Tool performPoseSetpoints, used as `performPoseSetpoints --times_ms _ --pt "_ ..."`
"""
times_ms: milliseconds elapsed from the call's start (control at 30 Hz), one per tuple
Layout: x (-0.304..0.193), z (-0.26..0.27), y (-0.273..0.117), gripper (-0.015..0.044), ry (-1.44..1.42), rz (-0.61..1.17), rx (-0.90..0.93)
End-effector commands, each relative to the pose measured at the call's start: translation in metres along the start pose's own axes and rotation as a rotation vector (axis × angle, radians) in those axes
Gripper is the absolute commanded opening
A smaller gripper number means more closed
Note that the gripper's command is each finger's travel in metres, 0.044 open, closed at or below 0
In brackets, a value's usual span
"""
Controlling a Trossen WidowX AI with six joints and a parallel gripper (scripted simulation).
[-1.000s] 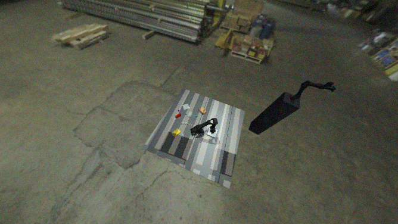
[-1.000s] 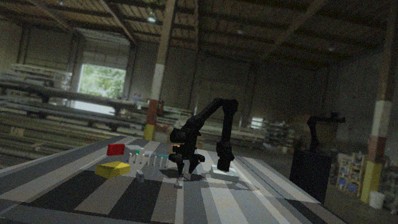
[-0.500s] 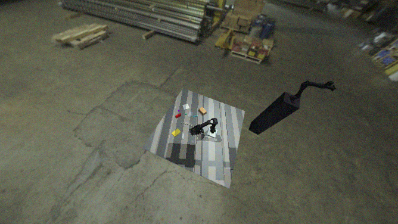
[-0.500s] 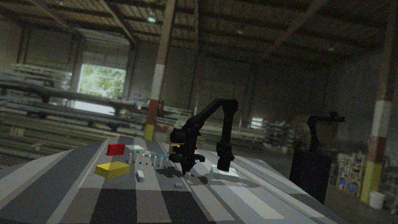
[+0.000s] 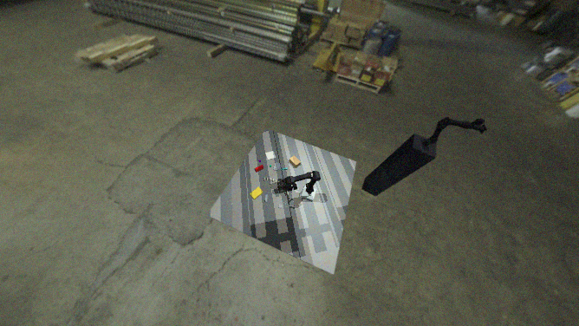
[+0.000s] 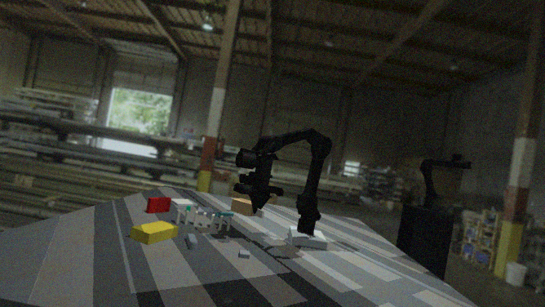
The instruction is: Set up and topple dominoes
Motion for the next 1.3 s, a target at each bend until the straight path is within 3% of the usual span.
performPoseSetpoints --times_ms 0,300,600,1133,1267 --pt "0.003 -0.001 -0.053 0.0022 -0.005 -0.002 0.002" --pt "0.003 0.001 -0.059 0.0022 -0.072 -0.001 0.003" --pt "-0.010 0.037 -0.060 0.0022 -0.909 -0.003 0.006" --pt "-0.011 0.038 -0.059 0.0022 -0.927 -0.006 0.006" --pt "-0.012 0.043 -0.051 0.0022 -0.964 -0.074 0.027"
Point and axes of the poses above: the point midway between the two fingers, 35 mm back from their tips, its own y axis out along the fingers, its own z axis across the jaws, x = y × z, the point moved 4 cm from there along -y, back along the fingers, and after that the axes turned 1 degree about y, right-handed, at the moved point
